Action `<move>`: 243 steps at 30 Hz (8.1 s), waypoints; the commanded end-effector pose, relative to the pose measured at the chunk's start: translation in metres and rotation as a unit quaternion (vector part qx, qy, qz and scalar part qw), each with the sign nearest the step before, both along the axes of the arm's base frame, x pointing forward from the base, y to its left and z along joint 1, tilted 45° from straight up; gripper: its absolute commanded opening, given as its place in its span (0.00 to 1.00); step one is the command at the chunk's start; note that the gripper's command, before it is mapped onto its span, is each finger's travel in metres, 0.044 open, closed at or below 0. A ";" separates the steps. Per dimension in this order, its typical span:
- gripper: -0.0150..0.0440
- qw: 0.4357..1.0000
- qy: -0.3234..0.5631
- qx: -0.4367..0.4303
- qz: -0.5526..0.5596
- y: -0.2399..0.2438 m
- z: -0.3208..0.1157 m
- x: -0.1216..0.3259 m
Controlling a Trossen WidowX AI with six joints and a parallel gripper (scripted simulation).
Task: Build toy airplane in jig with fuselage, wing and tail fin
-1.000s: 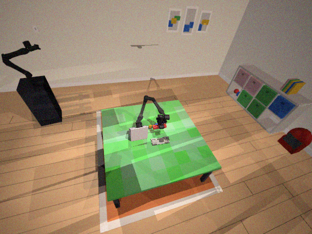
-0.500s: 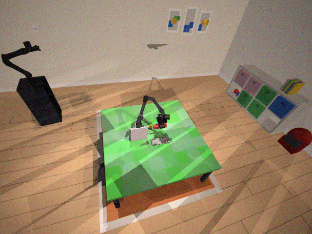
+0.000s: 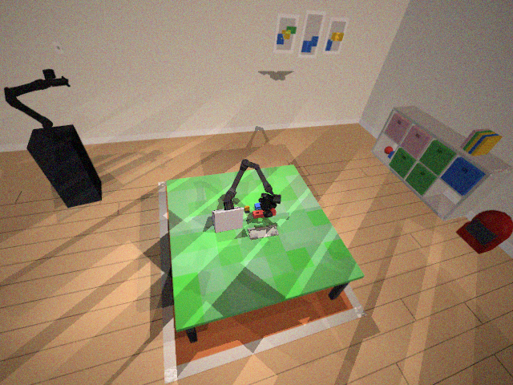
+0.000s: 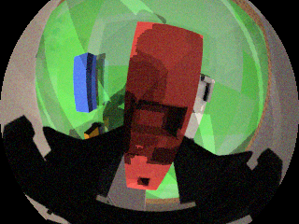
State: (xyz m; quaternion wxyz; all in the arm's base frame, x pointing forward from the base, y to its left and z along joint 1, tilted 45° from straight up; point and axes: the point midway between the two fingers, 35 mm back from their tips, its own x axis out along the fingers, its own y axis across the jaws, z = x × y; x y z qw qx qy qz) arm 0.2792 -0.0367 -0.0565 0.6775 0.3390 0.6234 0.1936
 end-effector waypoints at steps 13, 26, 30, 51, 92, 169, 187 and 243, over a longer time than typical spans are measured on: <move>0.25 1.000 0.001 -0.001 -0.003 -0.017 -0.050 -0.010; 0.25 1.000 0.001 0.001 -0.005 -0.025 -0.089 -0.024; 0.34 1.000 0.001 0.001 -0.005 -0.026 -0.091 -0.024; 0.58 1.000 0.001 0.001 -0.005 -0.025 -0.091 -0.025; 0.31 1.000 0.000 0.000 -0.002 0.001 -0.119 -0.019; 1.00 0.999 -0.032 0.001 0.027 0.127 0.094 0.070; 1.00 0.999 -0.032 0.001 0.027 0.144 0.076 0.074; 0.25 0.999 -0.028 -0.005 0.029 0.134 0.083 0.076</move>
